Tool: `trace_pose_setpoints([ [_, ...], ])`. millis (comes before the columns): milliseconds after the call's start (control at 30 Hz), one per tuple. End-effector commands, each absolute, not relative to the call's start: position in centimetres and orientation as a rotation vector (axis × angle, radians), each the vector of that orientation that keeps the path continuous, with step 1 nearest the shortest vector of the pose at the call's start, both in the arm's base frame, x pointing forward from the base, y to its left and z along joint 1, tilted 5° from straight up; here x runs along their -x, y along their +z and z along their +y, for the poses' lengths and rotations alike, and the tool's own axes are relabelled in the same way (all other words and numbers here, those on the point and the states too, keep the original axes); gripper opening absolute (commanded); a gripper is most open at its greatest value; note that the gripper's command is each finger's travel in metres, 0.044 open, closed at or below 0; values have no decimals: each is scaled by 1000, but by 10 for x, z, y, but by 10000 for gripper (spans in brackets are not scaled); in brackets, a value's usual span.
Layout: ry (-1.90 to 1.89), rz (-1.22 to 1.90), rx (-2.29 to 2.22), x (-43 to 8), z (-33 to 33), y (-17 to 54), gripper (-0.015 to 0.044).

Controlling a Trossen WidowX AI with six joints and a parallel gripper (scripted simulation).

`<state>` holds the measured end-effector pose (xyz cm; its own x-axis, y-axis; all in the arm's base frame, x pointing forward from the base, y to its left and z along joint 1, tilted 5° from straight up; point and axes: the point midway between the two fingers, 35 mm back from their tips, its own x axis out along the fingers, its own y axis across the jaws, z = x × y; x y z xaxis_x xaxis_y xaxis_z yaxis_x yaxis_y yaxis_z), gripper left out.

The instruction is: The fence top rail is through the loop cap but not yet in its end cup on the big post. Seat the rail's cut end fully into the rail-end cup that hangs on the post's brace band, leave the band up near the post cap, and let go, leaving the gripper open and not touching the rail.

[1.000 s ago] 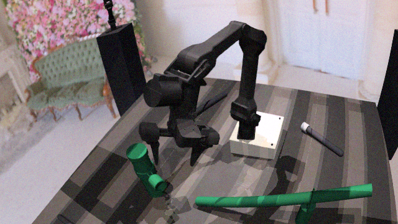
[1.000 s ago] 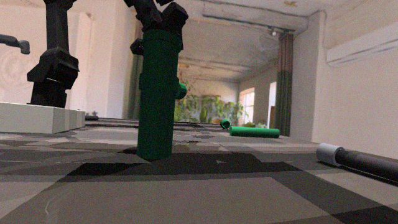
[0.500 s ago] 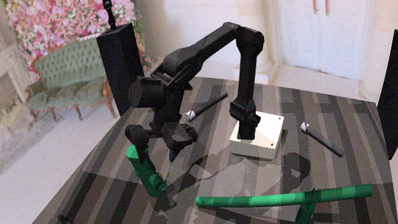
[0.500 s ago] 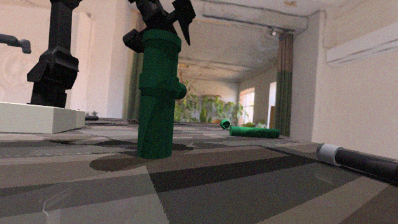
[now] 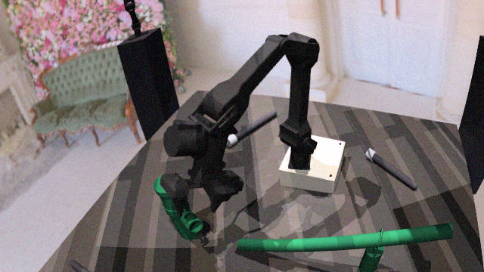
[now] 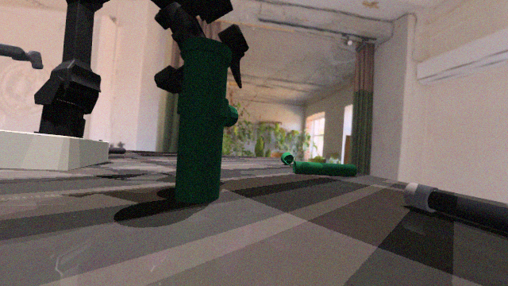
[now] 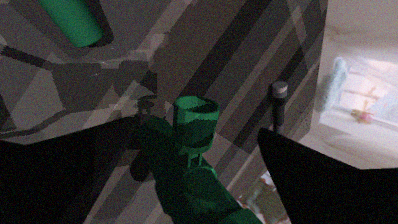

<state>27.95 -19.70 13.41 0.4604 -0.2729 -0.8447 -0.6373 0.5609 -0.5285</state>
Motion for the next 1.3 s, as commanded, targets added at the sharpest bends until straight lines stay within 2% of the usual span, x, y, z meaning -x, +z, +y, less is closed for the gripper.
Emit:
trace_pose_setpoints([
  [0,275,1118,995,-280,-198,128,440],
  [1267,273,1116,996,-309,-215,76,440],
])
